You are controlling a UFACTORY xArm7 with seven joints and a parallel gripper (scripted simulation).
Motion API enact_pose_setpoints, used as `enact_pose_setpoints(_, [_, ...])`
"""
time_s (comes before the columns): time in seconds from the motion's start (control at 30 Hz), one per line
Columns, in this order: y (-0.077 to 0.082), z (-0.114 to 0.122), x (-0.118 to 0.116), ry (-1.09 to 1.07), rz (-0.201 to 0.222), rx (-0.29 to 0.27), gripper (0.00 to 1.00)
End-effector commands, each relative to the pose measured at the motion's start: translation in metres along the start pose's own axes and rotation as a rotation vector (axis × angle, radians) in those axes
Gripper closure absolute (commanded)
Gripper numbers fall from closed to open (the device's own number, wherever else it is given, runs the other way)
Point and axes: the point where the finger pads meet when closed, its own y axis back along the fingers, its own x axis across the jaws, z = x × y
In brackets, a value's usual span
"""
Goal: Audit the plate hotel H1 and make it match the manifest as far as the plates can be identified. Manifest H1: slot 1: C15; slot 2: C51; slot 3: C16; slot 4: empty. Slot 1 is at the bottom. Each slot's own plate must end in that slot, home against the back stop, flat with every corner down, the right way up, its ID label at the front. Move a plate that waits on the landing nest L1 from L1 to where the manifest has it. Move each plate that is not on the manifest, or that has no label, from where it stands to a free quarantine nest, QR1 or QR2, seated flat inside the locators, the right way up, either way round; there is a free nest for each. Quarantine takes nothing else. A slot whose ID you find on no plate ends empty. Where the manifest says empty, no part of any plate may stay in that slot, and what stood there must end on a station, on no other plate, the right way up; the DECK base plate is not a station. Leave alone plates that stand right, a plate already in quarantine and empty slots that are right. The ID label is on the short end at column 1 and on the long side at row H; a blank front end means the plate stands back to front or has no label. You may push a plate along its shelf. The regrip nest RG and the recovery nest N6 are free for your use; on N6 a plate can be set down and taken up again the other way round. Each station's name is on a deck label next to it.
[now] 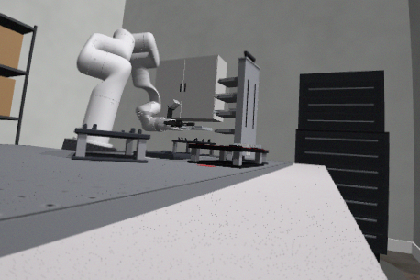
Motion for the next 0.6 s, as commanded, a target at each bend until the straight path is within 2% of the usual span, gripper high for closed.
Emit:
enact_pose_setpoints(0.0, [-0.005, -0.001, -0.001, -0.003, 0.000, -0.001, 1.00])
enact_pose_setpoints(0.57, [-0.025, -0.001, -0.001, -0.003, 0.000, -0.001, 1.00])
